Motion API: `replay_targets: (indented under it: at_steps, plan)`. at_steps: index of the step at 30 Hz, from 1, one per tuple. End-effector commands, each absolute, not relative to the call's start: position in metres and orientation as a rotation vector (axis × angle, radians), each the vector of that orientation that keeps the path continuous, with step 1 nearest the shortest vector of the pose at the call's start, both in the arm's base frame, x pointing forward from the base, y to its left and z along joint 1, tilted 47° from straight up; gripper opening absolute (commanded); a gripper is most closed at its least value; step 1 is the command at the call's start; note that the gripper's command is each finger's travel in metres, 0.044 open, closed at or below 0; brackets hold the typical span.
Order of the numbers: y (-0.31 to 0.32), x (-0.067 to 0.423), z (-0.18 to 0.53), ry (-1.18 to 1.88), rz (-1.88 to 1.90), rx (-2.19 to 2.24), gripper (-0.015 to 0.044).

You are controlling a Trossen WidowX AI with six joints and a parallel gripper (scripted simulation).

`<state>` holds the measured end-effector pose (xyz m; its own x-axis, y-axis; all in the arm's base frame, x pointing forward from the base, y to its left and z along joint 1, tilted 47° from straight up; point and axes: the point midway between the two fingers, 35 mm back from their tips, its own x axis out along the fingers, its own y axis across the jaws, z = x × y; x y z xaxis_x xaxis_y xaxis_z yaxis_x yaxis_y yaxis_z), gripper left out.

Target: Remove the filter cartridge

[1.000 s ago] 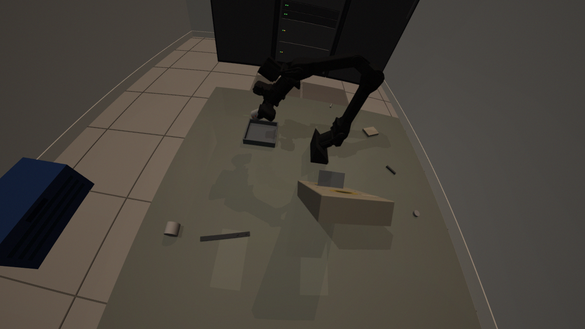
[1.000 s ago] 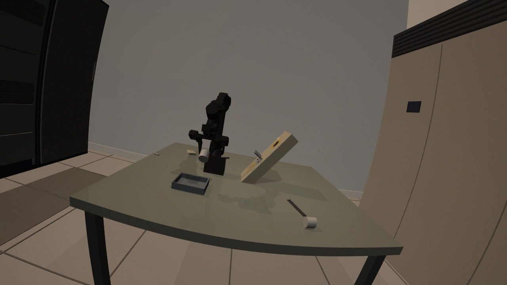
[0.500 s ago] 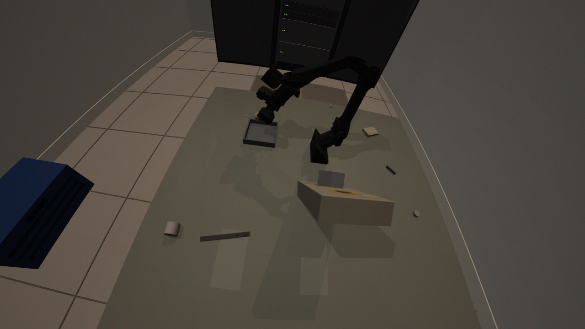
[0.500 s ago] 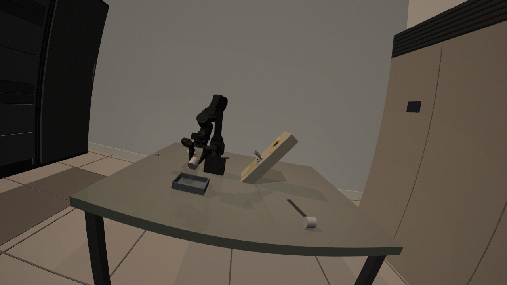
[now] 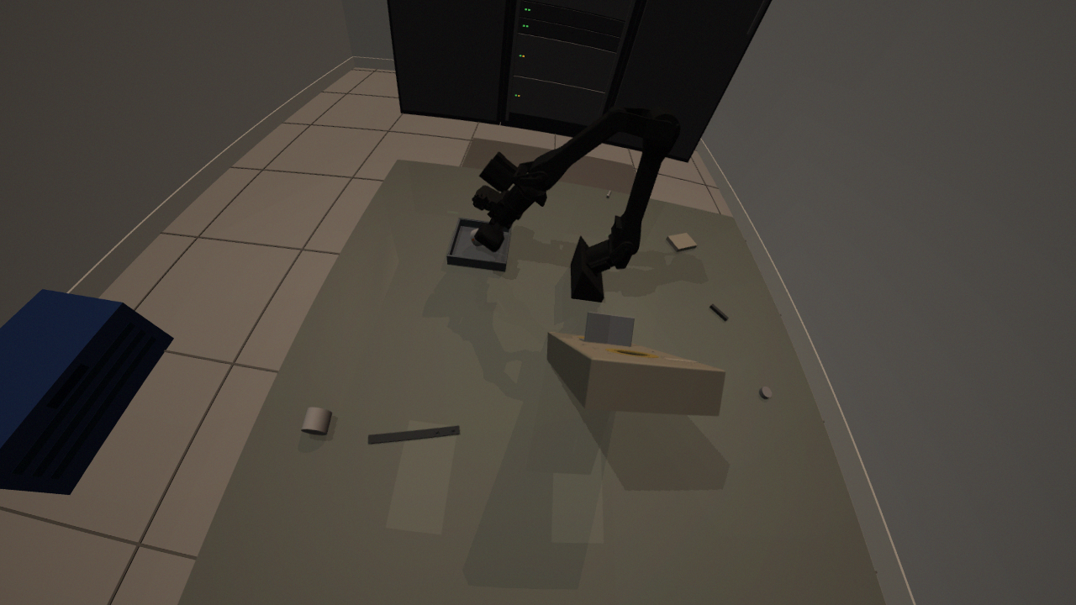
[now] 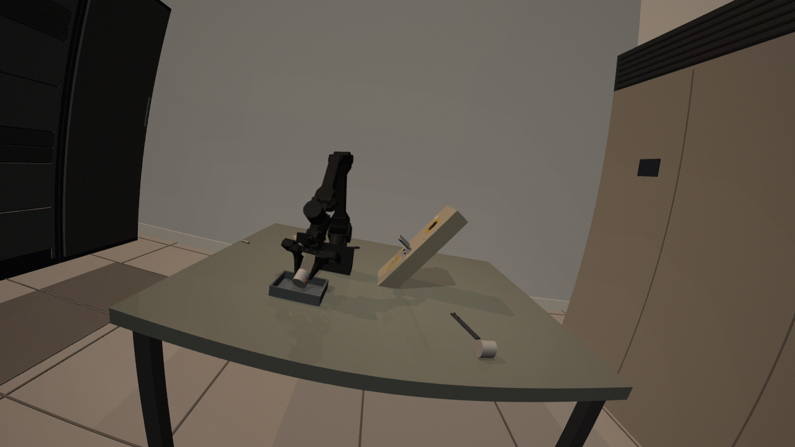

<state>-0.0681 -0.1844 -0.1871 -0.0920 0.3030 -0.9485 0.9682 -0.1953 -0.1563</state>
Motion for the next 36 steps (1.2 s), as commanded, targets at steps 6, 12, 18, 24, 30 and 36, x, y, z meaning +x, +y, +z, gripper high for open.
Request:
replay_targets:
  at_steps: [6,12,18,24,30,36]
  plan:
    - [-0.185,-0.068,-0.186,1.415,-1.315,1.535,0.0184]
    - [-0.185,-0.068,-0.186,1.415,-1.315,1.535,0.0341]
    - [-0.185,-0.068,-0.186,1.415,-1.315,1.535,0.0440]
    - [-0.228,-0.070,-0.147,1.415,-1.315,1.535,0.0440]
    - [-0.230,-0.072,-0.148,1.414,-1.322,1.520,0.0440]
    - [-0.230,-0.072,-0.148,1.414,-1.322,1.520,0.0440]
